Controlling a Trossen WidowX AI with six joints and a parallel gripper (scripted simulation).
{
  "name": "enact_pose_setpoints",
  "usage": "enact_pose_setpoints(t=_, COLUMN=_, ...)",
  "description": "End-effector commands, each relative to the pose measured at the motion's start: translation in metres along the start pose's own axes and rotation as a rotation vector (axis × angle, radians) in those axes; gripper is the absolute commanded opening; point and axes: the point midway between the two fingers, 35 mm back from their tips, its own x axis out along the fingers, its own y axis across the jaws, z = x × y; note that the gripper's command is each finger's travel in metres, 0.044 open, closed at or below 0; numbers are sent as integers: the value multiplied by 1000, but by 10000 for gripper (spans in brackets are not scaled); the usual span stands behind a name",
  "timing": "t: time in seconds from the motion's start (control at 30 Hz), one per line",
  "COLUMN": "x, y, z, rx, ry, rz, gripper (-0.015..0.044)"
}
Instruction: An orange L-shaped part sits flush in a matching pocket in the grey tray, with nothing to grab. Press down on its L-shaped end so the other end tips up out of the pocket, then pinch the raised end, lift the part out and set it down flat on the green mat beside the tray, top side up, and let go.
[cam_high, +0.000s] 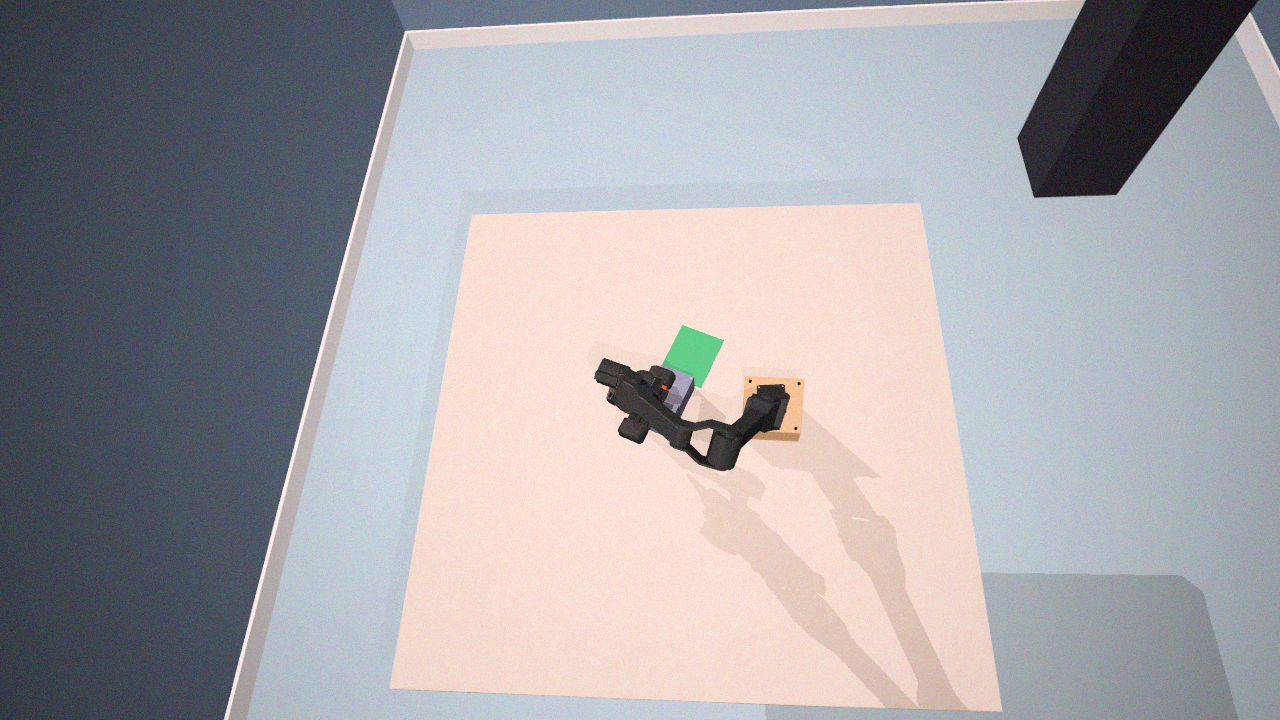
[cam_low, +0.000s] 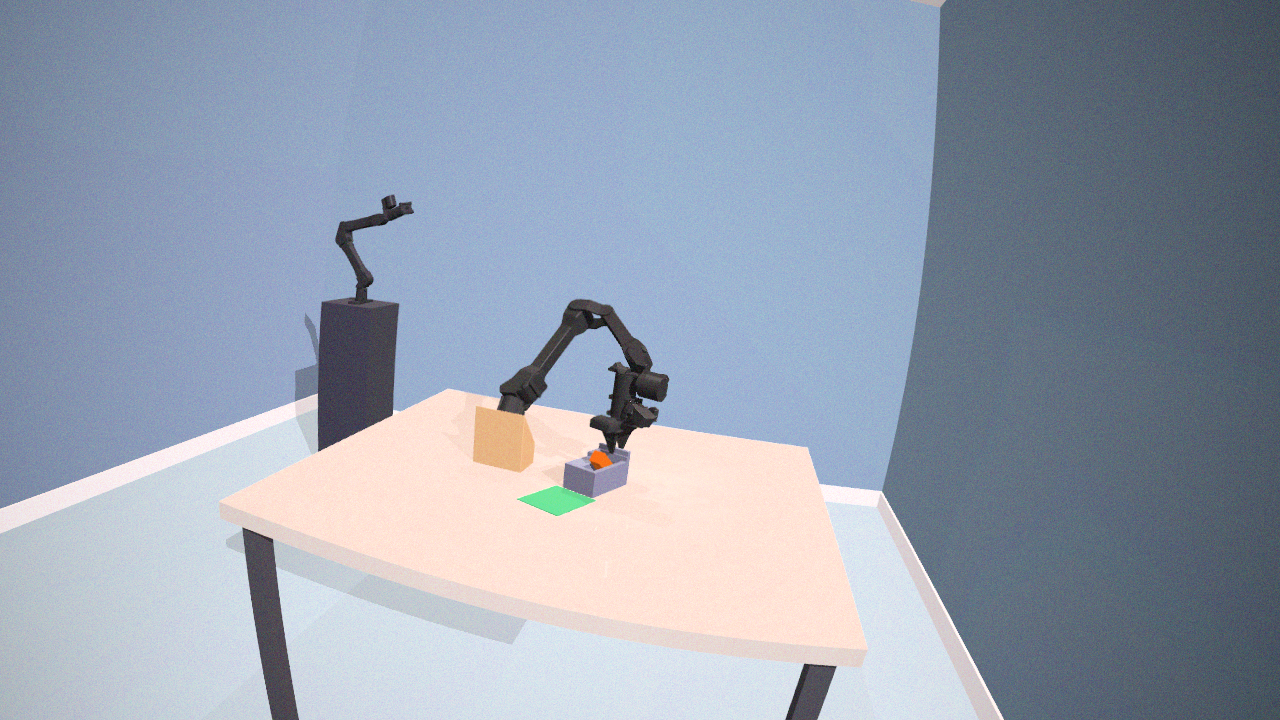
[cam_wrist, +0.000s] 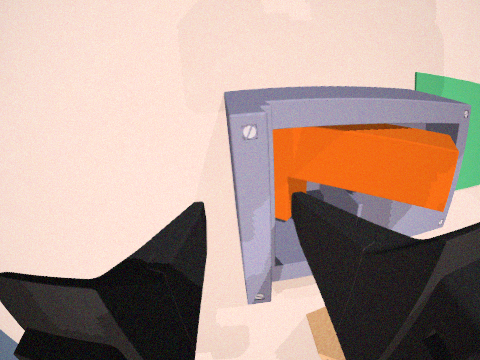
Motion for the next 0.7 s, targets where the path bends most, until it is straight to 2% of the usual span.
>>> enact_pose_setpoints(t=0.0, x=-55, y=-5, z=0, rx=-12, ry=-18, rz=0, gripper=180)
enact_pose_setpoints(t=0.07, x=-68, y=-6, z=-2, rx=-12, ry=-17, rz=2, gripper=180)
enact_pose_setpoints(t=0.67, x=-64, y=-7, z=-1, rx=-1, ry=-18, rz=6, gripper=180)
